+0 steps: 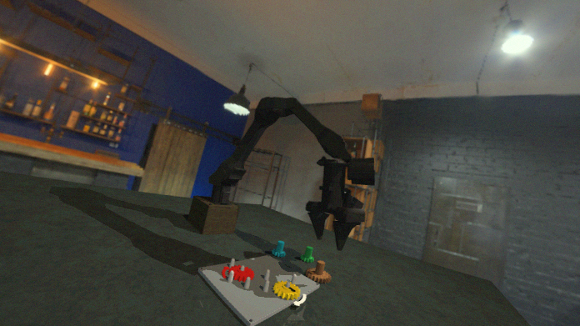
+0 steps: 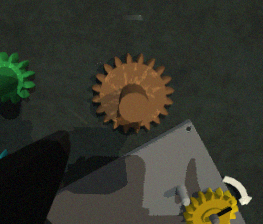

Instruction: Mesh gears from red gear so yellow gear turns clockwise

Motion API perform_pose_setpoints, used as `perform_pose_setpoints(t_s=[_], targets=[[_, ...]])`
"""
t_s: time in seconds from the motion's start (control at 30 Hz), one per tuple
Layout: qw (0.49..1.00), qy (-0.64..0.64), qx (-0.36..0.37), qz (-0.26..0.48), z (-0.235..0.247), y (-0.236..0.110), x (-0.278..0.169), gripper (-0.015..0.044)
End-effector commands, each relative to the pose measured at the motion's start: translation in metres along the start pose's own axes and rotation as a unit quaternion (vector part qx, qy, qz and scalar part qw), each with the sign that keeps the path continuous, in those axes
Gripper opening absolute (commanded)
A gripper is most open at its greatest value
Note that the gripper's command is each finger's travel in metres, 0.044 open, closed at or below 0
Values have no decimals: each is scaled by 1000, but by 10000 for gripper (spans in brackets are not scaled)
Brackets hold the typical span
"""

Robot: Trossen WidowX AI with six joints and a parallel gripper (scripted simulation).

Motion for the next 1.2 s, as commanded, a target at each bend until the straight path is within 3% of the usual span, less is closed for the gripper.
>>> perform_pose_setpoints(t_s=[0.0,1.17], targets=[[997,-51,50,42,12,21,-1,440],[997,-51,50,42,15,63,-1,440]])
Point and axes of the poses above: the point midway between the two fingers, 35 mm back from their tips, its own y axis out along the fingers, its own z axis across the jaws, x = y × z, the point moved 1 cm from there along -y, back along the fingers, and after that the axes turned 6 degrees about -y, right-handed, at the moved point
